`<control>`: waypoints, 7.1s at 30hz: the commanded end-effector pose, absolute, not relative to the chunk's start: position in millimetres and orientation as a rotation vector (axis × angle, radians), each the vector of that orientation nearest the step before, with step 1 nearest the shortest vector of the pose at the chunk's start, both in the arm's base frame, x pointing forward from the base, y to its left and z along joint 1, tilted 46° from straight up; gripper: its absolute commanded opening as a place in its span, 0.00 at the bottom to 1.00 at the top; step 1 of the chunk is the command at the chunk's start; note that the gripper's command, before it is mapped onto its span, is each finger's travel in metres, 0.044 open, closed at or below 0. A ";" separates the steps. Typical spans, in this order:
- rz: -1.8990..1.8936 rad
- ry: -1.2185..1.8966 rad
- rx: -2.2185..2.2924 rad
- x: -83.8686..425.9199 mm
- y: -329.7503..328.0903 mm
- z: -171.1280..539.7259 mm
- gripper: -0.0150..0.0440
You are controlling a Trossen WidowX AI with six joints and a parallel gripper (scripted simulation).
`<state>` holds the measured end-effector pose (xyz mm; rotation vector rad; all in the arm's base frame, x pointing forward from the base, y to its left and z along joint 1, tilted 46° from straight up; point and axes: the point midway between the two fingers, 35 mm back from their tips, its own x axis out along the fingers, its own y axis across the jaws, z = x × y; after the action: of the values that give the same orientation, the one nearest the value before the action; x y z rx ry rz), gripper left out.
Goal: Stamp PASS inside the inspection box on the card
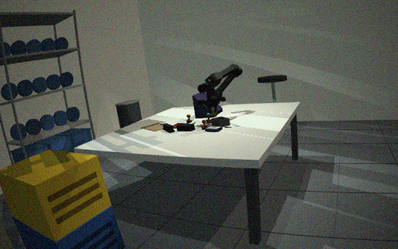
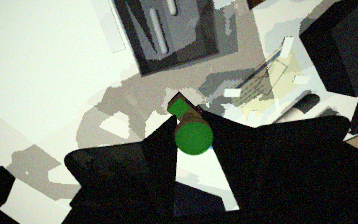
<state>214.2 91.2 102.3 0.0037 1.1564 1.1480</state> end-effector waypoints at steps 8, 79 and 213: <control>1.148 1.153 -0.003 214.4 86.9 106.1 0.25; 1.125 1.160 -0.022 298.9 -38.6 16.2 0.25; 1.140 1.145 -0.018 298.8 -55.9 -98.4 0.25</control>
<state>298.4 -57.0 -97.8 -0.0233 1.1443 1.1426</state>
